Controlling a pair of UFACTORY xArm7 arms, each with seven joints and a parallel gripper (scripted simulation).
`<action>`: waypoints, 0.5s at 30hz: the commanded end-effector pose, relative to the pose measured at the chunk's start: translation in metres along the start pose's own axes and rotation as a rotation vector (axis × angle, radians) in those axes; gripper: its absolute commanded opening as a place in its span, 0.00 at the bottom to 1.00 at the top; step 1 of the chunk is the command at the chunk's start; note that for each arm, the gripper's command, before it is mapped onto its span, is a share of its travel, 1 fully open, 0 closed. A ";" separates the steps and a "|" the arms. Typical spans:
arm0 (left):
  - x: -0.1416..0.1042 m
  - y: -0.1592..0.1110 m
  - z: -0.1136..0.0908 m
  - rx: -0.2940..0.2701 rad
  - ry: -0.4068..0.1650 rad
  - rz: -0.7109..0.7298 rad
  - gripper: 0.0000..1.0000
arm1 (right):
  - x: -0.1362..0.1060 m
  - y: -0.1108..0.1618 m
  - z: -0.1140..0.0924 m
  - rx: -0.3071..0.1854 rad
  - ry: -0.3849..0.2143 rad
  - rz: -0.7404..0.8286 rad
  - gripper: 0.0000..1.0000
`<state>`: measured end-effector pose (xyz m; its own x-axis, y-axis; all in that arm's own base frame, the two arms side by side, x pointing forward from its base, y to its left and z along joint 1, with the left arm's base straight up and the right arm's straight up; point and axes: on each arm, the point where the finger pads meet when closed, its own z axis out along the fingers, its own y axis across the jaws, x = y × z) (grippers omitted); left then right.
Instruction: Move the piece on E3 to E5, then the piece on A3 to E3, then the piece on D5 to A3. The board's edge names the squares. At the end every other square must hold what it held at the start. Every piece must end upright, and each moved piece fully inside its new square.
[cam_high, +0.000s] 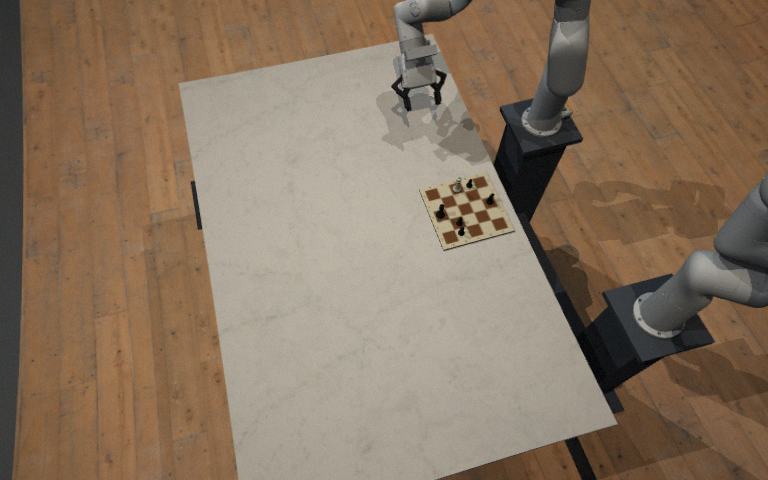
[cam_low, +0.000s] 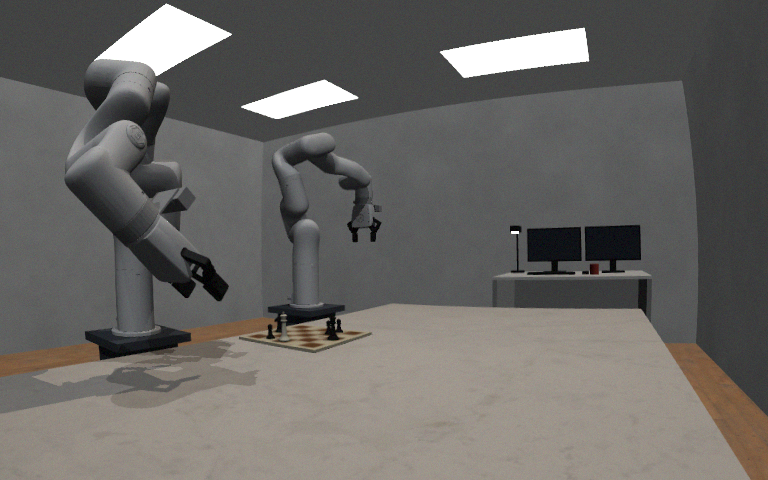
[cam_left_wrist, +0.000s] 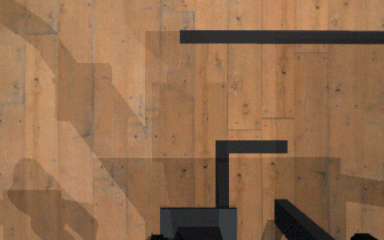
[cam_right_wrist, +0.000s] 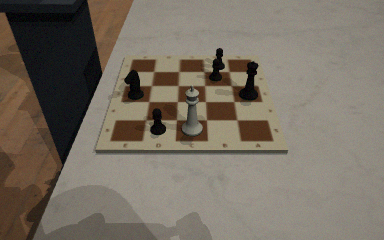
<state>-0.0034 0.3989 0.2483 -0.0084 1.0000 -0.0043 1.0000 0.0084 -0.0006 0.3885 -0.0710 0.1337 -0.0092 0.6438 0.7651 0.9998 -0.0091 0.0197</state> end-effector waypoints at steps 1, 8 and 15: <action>0.001 0.000 -0.002 -0.001 0.004 0.000 1.00 | 0.020 0.001 -0.018 -0.002 -0.001 -0.002 1.00; 0.001 0.000 -0.002 -0.001 0.004 0.000 1.00 | 0.019 0.002 -0.016 -0.001 -0.003 -0.005 1.00; 0.001 0.000 -0.002 -0.001 0.004 0.000 1.00 | 0.042 0.001 0.011 0.081 -0.055 -0.169 1.00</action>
<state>-0.0034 0.3989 0.2483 -0.0084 1.0000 -0.0043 1.0000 0.0084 -0.0006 0.3880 -0.0627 0.1570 -0.0524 0.6544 0.7543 0.9986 0.0360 0.0381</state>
